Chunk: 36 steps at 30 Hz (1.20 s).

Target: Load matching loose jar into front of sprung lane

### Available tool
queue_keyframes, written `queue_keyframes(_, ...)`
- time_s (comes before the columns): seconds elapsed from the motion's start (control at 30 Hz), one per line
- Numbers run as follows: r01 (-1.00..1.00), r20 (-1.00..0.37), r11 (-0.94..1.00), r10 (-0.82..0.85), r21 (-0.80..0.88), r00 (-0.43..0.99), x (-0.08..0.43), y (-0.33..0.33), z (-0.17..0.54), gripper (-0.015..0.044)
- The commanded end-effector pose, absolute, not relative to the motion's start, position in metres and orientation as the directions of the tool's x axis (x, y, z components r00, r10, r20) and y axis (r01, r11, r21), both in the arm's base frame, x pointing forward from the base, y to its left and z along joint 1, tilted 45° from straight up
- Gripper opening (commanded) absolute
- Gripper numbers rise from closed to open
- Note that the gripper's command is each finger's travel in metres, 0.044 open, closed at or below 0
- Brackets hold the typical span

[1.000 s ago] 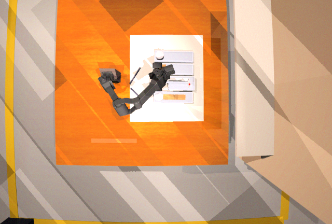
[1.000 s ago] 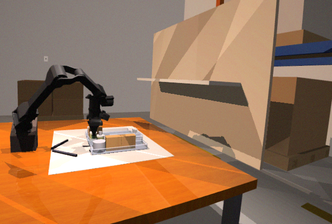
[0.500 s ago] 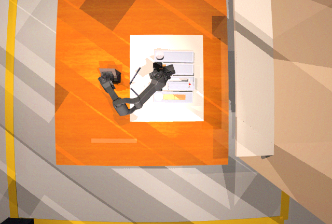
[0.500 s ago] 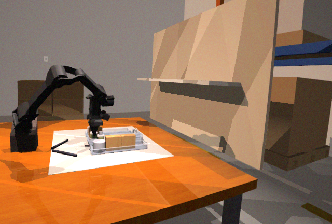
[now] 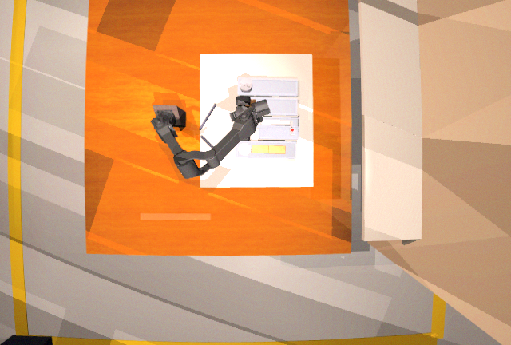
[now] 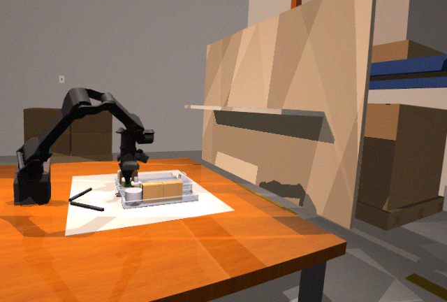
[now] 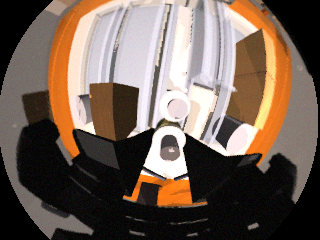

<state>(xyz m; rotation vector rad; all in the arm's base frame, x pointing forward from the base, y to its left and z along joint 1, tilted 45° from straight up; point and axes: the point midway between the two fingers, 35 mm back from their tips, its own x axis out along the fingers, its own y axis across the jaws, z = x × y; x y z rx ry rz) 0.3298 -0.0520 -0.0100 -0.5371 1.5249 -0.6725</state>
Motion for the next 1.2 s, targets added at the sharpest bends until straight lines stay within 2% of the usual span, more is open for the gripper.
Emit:
queue_keyframes(0.0, 0.075, -0.715, 0.711, -0.697, -0.699, -0.049, 0.3363, -0.0537, -0.0089, 0.0)
queue_keyframes(1.17, 0.075, -0.715, 0.711, -0.698, -0.699, -0.049, 0.3343, -0.0622, -0.0177, 0.0)
